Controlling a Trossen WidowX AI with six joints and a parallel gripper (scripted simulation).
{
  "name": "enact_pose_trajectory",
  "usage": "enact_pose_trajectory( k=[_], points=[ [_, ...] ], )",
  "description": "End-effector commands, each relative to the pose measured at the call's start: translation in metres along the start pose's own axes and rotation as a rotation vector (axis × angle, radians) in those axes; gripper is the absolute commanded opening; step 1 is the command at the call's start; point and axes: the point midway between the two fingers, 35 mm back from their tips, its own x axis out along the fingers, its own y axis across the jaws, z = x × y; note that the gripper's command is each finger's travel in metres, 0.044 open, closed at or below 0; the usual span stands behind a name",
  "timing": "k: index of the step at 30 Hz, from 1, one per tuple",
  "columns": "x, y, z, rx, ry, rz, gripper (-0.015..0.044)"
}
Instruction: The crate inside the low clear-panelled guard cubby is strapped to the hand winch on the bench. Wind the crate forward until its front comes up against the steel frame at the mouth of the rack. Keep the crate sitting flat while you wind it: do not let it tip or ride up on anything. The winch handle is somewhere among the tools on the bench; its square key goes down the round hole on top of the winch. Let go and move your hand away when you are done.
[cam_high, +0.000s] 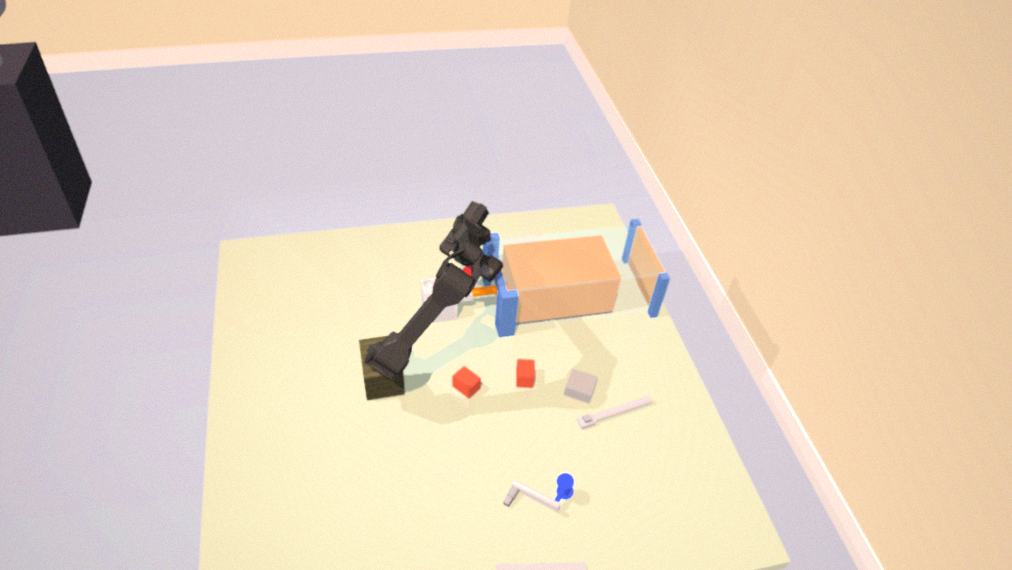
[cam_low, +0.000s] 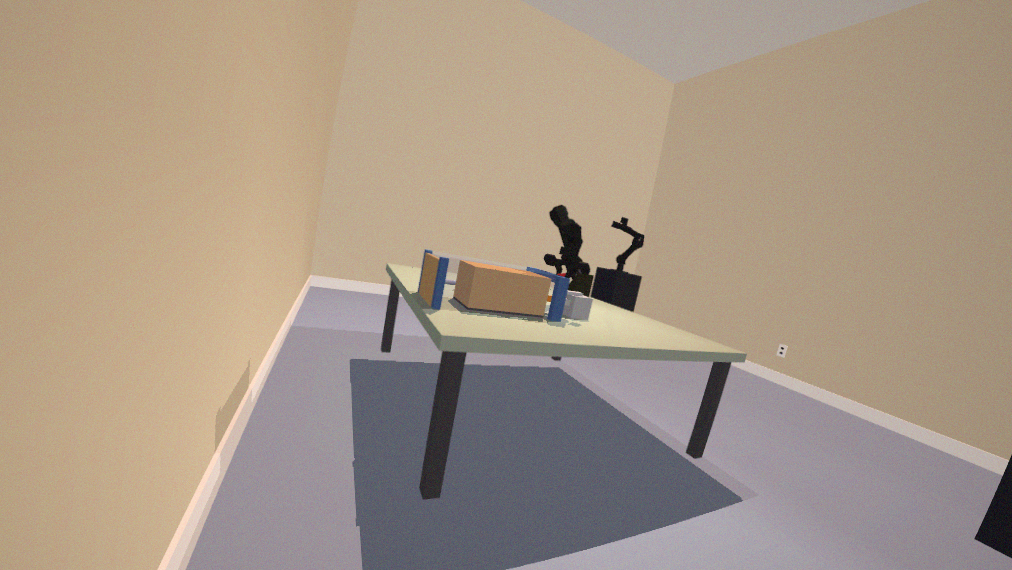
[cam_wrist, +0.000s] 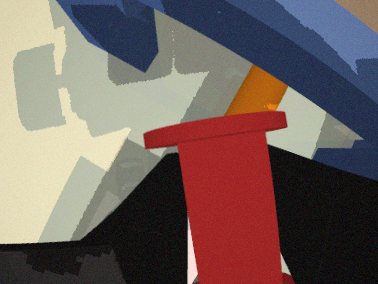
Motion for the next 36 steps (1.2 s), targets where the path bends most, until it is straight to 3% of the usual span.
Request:
enact_pose_trajectory(
  k=[1,36],
  points=[
    [0.002,0.013,0.004,0.002,-0.006,0.028,0.0000],
    [0.004,0.048,0.014,0.003,-0.007,0.030,0.0000]
  ],
)
